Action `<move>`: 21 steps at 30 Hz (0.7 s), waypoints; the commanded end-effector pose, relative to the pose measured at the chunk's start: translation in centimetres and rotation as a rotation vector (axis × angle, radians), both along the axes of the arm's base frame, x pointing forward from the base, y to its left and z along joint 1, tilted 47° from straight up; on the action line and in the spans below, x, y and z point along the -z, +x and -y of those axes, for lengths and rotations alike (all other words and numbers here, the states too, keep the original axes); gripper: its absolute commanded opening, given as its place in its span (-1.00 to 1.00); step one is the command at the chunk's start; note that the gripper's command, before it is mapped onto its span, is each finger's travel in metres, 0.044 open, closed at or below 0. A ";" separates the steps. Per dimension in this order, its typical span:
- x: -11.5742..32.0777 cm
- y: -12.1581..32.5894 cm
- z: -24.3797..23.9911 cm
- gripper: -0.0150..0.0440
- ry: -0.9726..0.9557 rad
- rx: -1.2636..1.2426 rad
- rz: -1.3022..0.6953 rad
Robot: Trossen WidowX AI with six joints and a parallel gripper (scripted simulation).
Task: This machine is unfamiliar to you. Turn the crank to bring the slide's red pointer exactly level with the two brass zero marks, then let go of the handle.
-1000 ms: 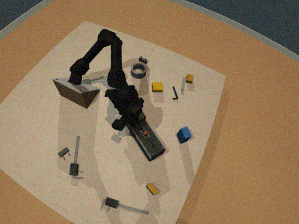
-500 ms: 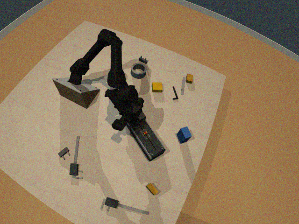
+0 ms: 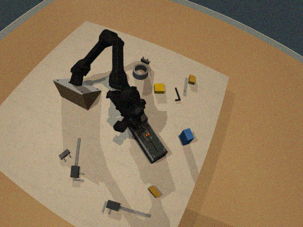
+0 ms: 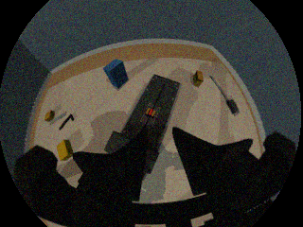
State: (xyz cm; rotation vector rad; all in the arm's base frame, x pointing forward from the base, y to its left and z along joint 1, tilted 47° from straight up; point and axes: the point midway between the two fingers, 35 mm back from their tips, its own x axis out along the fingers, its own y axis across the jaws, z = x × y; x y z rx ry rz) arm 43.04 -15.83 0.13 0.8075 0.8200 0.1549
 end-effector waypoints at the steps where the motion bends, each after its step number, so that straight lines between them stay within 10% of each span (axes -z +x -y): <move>1: 0.0 0.0 0.0 0.40 -0.001 0.001 0.000; 9: 0.0 0.0 0.0 1.00 -0.001 0.001 0.000; 21: 0.0 0.0 0.0 -0.07 -0.001 0.001 0.000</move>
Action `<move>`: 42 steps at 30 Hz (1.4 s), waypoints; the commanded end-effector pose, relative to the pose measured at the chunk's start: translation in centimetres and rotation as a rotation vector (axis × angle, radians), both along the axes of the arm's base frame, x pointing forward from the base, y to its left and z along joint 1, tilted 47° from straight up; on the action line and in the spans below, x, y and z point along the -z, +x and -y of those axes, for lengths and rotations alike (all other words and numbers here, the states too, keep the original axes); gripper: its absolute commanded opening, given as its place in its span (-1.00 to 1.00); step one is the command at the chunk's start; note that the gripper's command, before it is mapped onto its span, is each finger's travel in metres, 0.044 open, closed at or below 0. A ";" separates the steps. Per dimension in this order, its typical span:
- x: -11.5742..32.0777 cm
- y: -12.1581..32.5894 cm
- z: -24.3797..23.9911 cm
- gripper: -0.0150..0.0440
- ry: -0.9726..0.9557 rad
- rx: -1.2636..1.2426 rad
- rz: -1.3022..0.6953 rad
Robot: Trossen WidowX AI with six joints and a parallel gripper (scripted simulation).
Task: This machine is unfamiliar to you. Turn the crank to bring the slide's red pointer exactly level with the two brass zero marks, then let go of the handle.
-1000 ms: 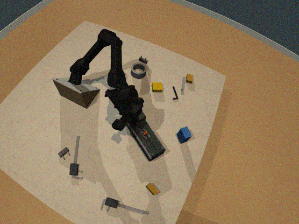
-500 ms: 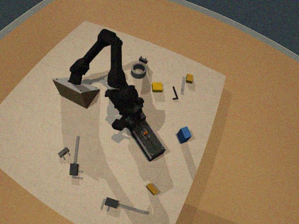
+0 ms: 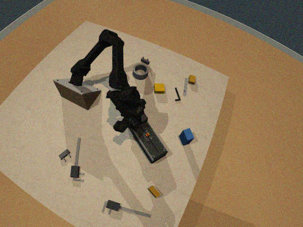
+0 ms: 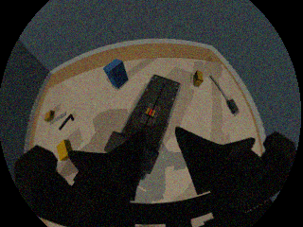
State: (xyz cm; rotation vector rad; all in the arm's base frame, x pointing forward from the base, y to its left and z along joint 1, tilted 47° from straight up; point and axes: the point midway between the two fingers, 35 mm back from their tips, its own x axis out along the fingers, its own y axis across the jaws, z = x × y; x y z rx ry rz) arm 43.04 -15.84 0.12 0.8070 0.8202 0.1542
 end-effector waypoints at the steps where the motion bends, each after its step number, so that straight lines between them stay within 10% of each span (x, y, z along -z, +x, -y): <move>1: 0.0 0.0 0.0 -0.16 0.000 0.000 0.000; 5: 0.0 0.0 0.0 -0.49 0.000 0.000 0.000; 25: 0.0 0.0 0.0 -0.49 0.001 0.000 0.000; 42: 0.0 0.0 0.0 1.00 0.001 0.000 0.000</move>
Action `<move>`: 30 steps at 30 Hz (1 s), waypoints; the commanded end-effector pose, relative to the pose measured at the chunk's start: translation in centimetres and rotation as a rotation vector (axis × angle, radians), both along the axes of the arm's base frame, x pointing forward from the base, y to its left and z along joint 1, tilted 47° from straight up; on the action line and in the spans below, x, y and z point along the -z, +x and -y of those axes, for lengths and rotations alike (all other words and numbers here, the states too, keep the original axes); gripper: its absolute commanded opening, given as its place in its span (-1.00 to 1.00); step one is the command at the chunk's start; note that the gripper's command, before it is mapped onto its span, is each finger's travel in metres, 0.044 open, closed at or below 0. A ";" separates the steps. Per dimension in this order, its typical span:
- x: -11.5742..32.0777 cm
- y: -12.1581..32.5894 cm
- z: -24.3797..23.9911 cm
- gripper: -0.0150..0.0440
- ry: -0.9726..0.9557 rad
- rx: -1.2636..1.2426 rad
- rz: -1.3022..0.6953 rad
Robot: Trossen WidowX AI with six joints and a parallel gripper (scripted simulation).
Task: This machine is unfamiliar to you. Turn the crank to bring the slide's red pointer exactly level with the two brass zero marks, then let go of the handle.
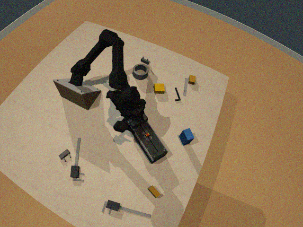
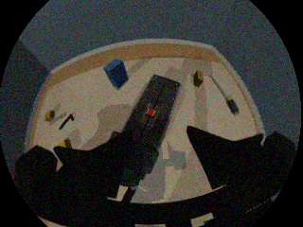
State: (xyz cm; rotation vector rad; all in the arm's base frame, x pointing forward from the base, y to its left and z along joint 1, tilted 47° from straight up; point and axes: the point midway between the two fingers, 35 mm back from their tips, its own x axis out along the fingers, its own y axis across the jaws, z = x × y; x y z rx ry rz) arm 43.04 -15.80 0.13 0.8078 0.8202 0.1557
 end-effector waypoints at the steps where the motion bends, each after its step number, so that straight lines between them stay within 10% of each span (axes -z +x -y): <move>1: 0.0 0.0 0.0 1.00 -0.001 0.001 0.000; 18: 0.0 0.0 0.0 -0.49 -0.001 0.001 0.000; 30: 0.0 0.0 0.0 -0.49 0.000 0.000 0.000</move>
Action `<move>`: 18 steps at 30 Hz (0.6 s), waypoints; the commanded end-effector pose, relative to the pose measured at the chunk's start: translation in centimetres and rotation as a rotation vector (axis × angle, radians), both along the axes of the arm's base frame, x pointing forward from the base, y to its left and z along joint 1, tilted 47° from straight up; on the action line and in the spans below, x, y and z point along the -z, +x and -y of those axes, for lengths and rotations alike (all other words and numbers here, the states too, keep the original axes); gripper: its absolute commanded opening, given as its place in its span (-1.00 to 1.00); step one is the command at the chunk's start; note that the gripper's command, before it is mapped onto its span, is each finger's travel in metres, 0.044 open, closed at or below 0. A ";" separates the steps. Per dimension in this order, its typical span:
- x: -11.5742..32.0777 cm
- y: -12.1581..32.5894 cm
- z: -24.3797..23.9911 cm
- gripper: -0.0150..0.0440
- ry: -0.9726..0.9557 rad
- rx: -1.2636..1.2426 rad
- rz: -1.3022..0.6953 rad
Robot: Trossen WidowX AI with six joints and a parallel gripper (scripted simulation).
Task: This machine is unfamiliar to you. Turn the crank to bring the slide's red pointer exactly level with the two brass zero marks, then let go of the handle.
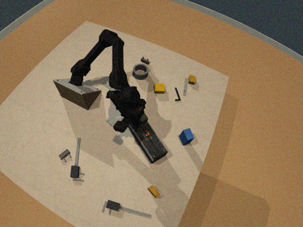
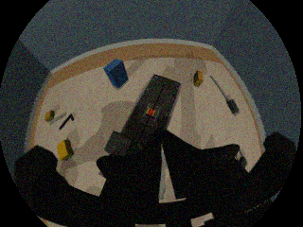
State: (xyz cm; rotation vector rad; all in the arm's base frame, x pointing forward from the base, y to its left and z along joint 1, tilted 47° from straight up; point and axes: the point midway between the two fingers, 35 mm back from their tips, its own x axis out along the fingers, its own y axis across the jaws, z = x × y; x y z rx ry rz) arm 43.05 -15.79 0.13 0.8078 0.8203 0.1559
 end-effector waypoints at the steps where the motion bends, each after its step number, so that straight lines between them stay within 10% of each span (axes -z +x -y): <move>1: 0.0 0.0 0.0 -0.49 0.000 0.000 0.000; 8: 0.0 0.0 0.0 -0.49 0.000 0.000 0.000; 18: 0.0 0.0 0.0 0.40 0.000 0.000 0.000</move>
